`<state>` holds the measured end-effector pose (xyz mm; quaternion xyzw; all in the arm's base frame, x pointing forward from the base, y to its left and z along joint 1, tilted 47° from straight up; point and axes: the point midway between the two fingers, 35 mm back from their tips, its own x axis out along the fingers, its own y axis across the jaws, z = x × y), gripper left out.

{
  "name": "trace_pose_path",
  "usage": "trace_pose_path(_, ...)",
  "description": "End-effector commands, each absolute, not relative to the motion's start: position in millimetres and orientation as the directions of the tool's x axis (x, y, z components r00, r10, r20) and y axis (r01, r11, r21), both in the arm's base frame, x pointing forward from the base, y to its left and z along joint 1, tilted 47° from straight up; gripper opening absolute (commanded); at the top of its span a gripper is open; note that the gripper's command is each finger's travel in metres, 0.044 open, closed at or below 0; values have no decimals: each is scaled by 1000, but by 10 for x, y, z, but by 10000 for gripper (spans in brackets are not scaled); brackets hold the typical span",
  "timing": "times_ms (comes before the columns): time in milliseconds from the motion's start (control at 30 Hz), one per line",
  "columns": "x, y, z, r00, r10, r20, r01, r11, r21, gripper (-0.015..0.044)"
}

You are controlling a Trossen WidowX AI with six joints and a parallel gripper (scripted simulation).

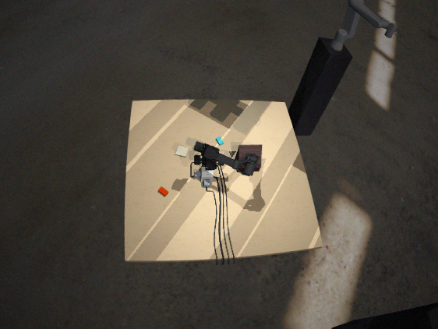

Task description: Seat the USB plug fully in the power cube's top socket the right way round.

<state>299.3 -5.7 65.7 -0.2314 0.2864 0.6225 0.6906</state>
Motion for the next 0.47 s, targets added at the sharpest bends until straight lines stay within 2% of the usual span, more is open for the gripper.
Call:
trace_pose_path(0,2993,-58,657,61,727,-684,-992,118,37,95)
trace_pose_path(433,2987,-138,731,61,727,-684,-992,118,37,95)
